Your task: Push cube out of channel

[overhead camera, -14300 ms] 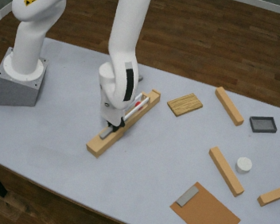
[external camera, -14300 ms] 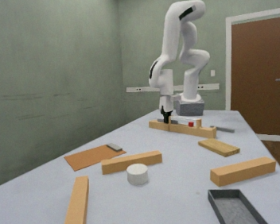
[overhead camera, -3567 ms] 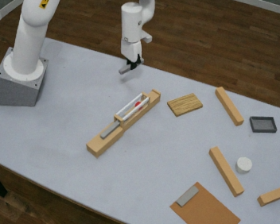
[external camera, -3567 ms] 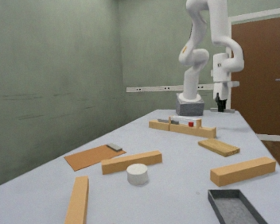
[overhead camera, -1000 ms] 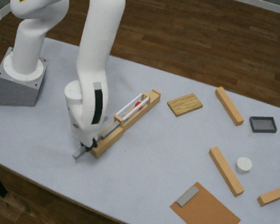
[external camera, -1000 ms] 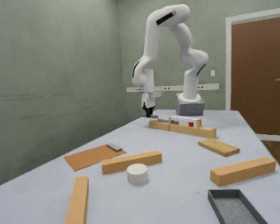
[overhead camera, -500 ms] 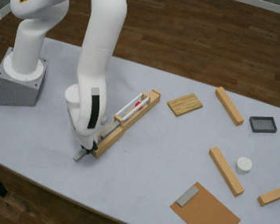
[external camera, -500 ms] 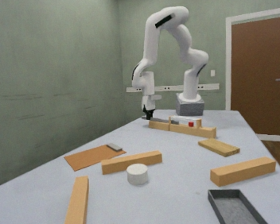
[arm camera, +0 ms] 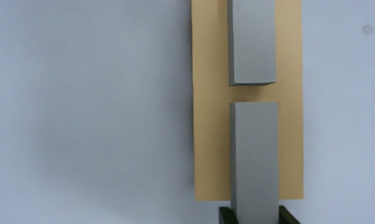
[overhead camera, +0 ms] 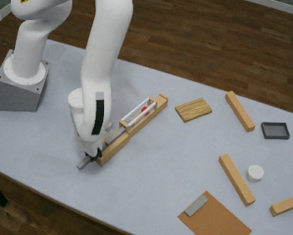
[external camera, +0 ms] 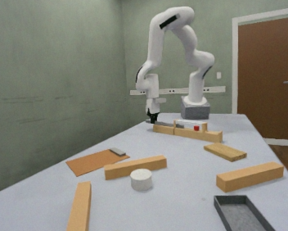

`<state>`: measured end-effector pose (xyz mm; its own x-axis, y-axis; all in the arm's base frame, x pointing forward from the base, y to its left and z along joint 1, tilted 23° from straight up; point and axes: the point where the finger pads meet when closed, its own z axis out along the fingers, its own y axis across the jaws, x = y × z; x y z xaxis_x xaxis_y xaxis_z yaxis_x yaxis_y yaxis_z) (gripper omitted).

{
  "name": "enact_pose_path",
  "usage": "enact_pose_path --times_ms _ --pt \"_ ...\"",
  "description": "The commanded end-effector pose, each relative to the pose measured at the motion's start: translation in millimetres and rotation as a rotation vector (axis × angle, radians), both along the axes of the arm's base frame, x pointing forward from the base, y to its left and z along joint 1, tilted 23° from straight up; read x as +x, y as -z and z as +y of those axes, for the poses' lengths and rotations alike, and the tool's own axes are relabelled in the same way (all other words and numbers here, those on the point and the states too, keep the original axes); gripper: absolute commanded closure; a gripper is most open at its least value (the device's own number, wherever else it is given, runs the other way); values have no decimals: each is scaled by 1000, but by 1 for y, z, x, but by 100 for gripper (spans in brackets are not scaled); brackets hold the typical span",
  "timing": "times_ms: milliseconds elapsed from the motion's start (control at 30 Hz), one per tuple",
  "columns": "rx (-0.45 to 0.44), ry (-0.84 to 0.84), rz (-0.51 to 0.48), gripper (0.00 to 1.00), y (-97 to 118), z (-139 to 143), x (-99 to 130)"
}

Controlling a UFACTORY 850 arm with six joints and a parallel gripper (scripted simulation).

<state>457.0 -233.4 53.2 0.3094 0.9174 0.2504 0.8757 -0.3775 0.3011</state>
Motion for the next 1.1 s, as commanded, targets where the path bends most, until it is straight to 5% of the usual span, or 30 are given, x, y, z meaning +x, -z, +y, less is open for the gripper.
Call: enact_pose_path --times_ms 0,1067 --pt "-1 0 -1 100 -1 0 1" --pt "-1 0 -1 100 -13 44 16"
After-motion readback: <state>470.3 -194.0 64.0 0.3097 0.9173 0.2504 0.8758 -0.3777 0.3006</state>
